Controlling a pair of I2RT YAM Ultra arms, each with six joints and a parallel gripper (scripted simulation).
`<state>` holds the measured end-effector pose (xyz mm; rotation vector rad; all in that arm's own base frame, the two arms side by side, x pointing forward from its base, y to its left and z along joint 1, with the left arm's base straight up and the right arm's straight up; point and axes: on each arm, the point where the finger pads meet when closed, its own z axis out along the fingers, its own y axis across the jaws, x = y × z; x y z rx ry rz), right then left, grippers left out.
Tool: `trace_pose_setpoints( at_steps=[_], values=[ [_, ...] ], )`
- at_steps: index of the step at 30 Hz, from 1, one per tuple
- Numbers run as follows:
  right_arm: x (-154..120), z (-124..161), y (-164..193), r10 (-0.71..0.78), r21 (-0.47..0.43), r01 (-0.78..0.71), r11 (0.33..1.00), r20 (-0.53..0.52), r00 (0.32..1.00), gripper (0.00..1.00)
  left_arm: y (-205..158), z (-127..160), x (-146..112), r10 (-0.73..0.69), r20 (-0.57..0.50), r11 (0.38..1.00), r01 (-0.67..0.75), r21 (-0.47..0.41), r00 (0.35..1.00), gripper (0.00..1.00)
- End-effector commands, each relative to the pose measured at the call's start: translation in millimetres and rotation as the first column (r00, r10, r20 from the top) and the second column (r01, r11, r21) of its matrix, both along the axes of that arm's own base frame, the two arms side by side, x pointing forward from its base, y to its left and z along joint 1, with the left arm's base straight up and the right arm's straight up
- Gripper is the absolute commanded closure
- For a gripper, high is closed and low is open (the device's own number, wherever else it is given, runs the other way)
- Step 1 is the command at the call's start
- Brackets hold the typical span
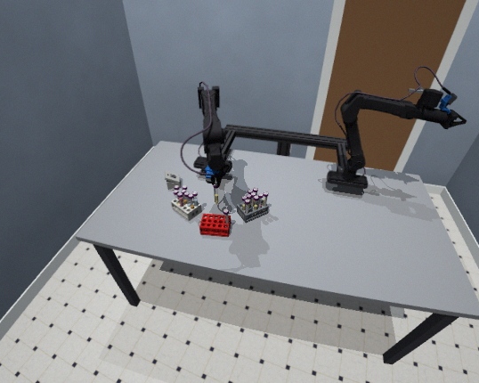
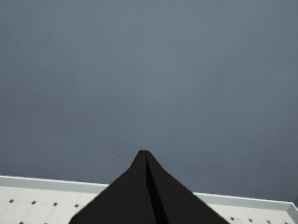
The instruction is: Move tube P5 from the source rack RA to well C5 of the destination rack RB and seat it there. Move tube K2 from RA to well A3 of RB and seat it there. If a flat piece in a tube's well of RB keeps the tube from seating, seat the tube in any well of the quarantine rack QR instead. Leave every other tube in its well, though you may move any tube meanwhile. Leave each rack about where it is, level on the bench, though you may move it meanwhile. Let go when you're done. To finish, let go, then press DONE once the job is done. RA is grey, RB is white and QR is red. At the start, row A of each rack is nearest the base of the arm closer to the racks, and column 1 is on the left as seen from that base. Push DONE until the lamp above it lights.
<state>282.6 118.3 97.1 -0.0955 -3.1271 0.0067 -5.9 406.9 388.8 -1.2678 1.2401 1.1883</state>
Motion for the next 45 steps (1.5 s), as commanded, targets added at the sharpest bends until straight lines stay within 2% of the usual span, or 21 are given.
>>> trace_pose_setpoints(
  at_steps=[1,7,9,15,17,18,45],
  values=[
    [4.5,16.9,5.3,-0.176,0.021,0.175,0.984,0.043,0.983,1.0,-9.1,27.0,-1.5,0.0,-0.007,0.998,0.001,0.059,1.0,1.0],
    [4.6,16.9,5.0,-0.368,0.025,0.367,0.93,0.04,0.929,1.0,-9.1,27.0,-1.5,0.0,-0.007,0.998,0.001,0.059,1.0,1.0],
    [4.6,16.9,5.0,-0.368,0.025,0.367,0.93,0.04,0.929,1.0,-9.1,27.0,-1.5,0.0,-0.007,0.998,0.001,0.059,1.0,1.0],
    [4.6,16.9,5.0,-0.545,0.03,0.544,0.838,0.036,0.838,1.0,-9.1,27.0,-1.5,0.0,-0.007,0.998,0.001,0.059,1.0,1.0],
    [4.6,16.9,5.0,-0.547,0.03,0.547,0.837,0.036,0.836,1.0,-9.1,27.0,-1.5,0.0,-0.007,0.998,0.001,0.059,1.0,1.0],
    [7.0,6.3,6.7,-0.547,0.0,0.547,0.837,0.016,0.837,1.0,-9.1,27.0,-1.5,0.0,-0.007,0.998,0.001,0.059,1.0,1.0],
    [50.6,9.4,12.4,-0.552,0.0,0.552,0.834,0.016,0.834,1.0,-9.1,27.0,-1.5,0.0,-0.007,0.998,0.001,0.059,1.0,1.0]
  ],
)
